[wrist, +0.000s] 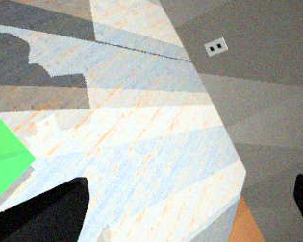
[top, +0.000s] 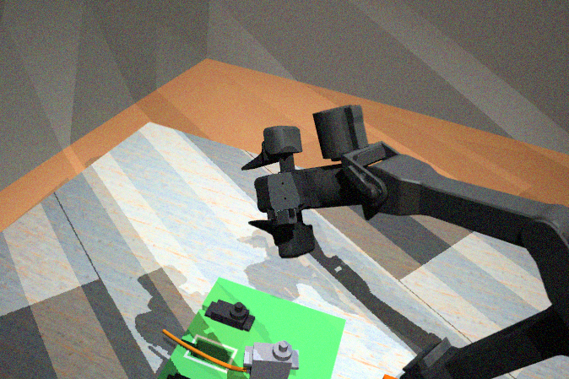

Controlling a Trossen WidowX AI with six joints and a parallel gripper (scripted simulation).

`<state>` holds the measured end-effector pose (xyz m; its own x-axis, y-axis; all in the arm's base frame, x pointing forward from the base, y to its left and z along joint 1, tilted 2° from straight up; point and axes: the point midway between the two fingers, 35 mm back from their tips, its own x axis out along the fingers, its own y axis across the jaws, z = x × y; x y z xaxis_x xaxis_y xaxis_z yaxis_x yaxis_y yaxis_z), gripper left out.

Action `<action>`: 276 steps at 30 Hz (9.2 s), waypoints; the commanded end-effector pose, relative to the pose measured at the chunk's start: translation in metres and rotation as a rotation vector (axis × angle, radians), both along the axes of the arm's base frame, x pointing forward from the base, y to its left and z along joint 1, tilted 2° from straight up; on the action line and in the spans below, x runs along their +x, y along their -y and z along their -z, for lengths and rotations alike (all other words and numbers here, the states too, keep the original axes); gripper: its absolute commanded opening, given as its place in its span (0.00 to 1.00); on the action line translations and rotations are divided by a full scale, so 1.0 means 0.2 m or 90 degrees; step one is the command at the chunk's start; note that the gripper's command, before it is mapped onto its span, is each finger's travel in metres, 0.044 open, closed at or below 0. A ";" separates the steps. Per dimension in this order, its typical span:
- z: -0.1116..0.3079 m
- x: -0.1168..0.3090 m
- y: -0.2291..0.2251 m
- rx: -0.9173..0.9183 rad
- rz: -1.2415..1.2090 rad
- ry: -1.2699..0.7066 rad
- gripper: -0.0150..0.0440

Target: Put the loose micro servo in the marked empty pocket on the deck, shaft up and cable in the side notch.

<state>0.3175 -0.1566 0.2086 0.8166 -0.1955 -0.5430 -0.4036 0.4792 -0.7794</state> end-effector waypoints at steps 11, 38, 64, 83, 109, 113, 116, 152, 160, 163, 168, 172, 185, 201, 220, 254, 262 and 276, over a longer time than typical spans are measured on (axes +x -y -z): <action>0.16 0.03 -0.10 0.151 0.063 -0.083 0.44; 0.60 -0.07 -0.46 0.434 0.414 -0.415 0.25; 0.78 -0.15 -0.56 0.438 0.561 -0.504 0.25; 0.90 -0.15 -0.57 0.438 0.561 -0.504 0.25; 0.89 -0.13 -0.78 0.441 0.560 -0.505 0.25; 0.89 -0.13 -0.82 0.441 0.560 -0.506 0.25; 0.89 -0.13 -0.84 0.442 0.560 -0.506 0.25; 0.64 -0.18 -0.97 0.430 0.532 -0.515 0.43; 0.46 -0.37 -0.89 0.361 0.394 -0.554 0.79; 0.44 -0.39 -0.88 0.354 0.381 -0.557 0.92; 0.47 -0.39 -0.88 0.355 0.382 -0.557 1.00; 0.55 -0.39 -0.88 0.355 0.382 -0.557 1.00; 0.64 -0.40 -0.89 0.355 0.381 -0.557 1.00; 0.67 -0.40 -0.89 0.355 0.381 -0.557 0.56; 0.52 -0.42 -0.88 0.354 0.382 -0.557 0.25; 0.52 -0.42 -0.74 0.409 0.499 -0.526 0.25; 0.52 -0.31 -0.74 0.410 0.499 -0.525 0.25; 0.52 -0.02 -0.73 0.411 0.498 -0.522 0.25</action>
